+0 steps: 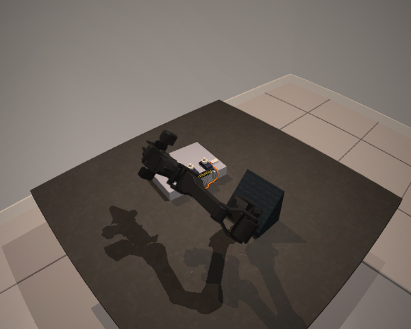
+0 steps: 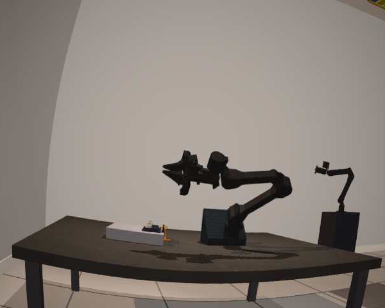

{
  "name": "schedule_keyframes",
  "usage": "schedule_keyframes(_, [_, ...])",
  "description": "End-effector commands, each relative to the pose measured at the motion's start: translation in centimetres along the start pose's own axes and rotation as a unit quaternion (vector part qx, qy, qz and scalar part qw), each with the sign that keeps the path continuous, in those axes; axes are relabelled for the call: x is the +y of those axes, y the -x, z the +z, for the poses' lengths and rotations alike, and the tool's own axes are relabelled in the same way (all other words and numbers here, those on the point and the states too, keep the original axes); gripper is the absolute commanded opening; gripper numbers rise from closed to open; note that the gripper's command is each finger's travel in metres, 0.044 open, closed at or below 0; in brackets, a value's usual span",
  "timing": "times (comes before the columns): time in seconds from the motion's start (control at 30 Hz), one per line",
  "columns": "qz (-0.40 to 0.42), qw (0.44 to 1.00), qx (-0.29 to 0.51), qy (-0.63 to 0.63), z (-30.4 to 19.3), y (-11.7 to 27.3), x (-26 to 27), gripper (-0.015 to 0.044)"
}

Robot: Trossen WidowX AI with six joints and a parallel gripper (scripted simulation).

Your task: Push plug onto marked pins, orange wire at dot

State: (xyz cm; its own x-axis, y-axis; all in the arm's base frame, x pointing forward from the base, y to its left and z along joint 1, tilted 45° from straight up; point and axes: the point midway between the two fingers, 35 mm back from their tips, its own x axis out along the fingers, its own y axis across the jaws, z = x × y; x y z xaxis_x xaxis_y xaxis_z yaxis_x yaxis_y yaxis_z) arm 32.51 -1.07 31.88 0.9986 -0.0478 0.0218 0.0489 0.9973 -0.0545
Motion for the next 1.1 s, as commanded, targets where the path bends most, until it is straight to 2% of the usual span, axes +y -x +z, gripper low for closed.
schedule_keyframes(0.0, [0.023,0.999,-0.01,-0.031,0.6,0.7,0.9,0.0115])
schedule_keyframes(0.53, [0.018,0.977,0.173,-0.121,-5.9,-4.5,-0.5,0.0115])
schedule_keyframes(1.07, [-0.018,0.903,0.352,-0.244,-13.7,-7.6,-2.8,0.0115])
